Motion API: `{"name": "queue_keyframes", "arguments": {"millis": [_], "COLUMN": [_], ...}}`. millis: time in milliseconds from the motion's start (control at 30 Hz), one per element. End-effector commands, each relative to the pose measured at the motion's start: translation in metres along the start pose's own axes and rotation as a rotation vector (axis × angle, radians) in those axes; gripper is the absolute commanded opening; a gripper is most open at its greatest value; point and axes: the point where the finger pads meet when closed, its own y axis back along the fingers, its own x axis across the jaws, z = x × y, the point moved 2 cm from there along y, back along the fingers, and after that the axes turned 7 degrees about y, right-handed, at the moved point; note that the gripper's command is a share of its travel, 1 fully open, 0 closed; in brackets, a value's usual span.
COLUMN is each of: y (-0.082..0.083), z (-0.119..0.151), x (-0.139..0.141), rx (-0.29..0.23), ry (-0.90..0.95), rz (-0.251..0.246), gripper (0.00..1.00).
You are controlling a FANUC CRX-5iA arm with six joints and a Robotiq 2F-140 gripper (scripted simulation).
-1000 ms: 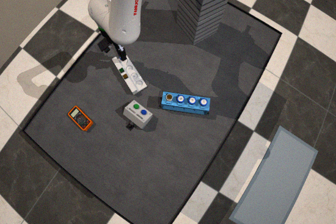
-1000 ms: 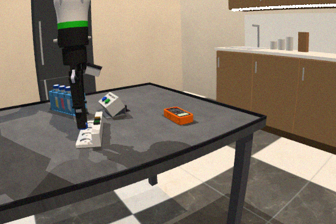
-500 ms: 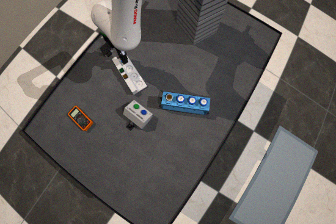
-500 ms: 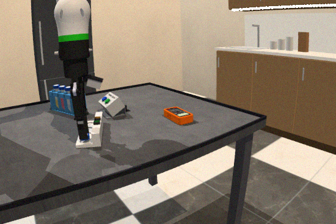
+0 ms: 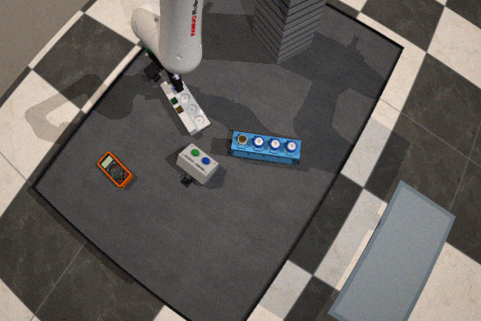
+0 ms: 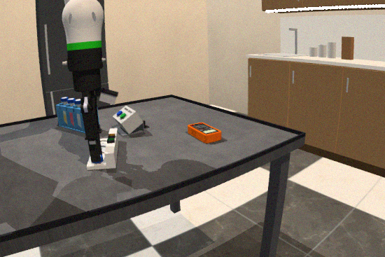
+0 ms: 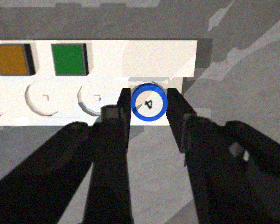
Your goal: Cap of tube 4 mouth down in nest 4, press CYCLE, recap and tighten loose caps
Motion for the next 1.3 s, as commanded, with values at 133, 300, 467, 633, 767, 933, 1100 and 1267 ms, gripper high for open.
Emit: {"name": "queue_keyframes", "arguments": {"millis": [133, 300, 467, 633, 767, 933, 1100, 1267], "y": [-0.001, -0.003, -0.003, -0.003, -0.003, 0.006, 0.026, 0.046], "z": [-0.001, -0.001, -0.001, -0.001, -0.001, -0.001, -0.001, -0.001], "x": [0.0, 0.0, 0.0, 0.0, 0.0, 0.0, 0.0, 0.0], "rx": [0.002, 0.002, 0.002, 0.002, 0.002, 0.002, 0.002, 0.002], "ry": [0.0, 0.0, 0.0, 0.0, 0.0, 0.0, 0.0, 0.0], "rz": [0.0, 0.0, 0.0, 0.0, 0.0, 0.0, 0.0, 0.0], "gripper": [0.3, 0.3, 0.36, 0.36, 0.36, 0.36, 0.36, 0.36]}}
